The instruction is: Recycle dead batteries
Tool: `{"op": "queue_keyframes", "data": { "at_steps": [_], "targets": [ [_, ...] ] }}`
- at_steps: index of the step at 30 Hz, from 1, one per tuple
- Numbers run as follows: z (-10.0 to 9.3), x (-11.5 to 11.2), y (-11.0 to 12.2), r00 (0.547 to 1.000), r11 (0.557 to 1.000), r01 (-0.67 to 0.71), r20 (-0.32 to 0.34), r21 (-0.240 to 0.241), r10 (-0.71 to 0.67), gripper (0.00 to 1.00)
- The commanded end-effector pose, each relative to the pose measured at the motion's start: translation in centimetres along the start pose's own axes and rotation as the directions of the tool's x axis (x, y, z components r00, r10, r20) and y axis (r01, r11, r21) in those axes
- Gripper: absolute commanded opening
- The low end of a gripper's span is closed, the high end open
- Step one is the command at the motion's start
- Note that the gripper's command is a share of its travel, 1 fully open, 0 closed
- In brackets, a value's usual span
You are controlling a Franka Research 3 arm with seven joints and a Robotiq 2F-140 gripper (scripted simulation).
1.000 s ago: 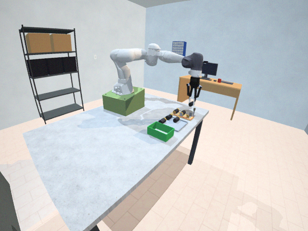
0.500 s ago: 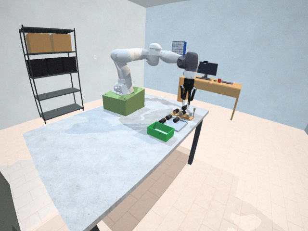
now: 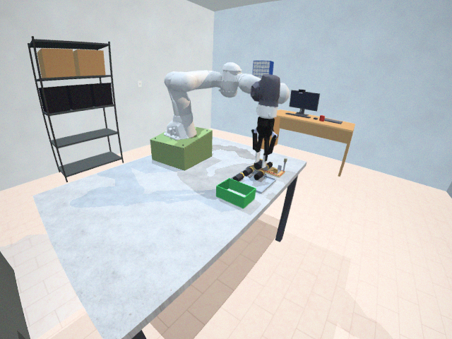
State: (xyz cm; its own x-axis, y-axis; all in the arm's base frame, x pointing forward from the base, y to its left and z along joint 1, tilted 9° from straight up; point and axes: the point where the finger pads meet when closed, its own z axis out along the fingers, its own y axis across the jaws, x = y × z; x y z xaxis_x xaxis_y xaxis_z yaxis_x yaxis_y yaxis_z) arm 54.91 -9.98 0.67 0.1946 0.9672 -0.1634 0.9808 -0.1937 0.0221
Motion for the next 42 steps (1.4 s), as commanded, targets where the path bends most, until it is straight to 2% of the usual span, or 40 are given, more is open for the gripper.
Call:
{"op": "queue_keyframes", "data": {
  "at_steps": [1,12,22,24,27,29,42],
  "targets": [
    [-0.3,0.1,0.3,0.997,0.997,0.082,-0.002,-0.009,-0.082,0.16],
    [-0.3,0.1,0.3,0.989,0.989,0.147,-0.001,-0.009,-0.147,0.16],
    [-0.2,0.1,0.3,0.989,0.989,0.150,-0.001,-0.009,-0.150,0.16],
    [1.1,0.1,0.3,0.989,0.989,0.150,-0.001,-0.009,-0.150,0.16],
    [5.2,0.1,0.4,0.989,0.989,0.150,-0.001,-0.009,-0.150,0.16],
    [6.7,0.1,0.4,0.989,0.989,0.150,-0.001,-0.009,-0.150,0.16],
    [6.7,0.1,0.4,0.989,0.989,0.150,-0.001,-0.009,-0.150,0.16]
  ]
}}
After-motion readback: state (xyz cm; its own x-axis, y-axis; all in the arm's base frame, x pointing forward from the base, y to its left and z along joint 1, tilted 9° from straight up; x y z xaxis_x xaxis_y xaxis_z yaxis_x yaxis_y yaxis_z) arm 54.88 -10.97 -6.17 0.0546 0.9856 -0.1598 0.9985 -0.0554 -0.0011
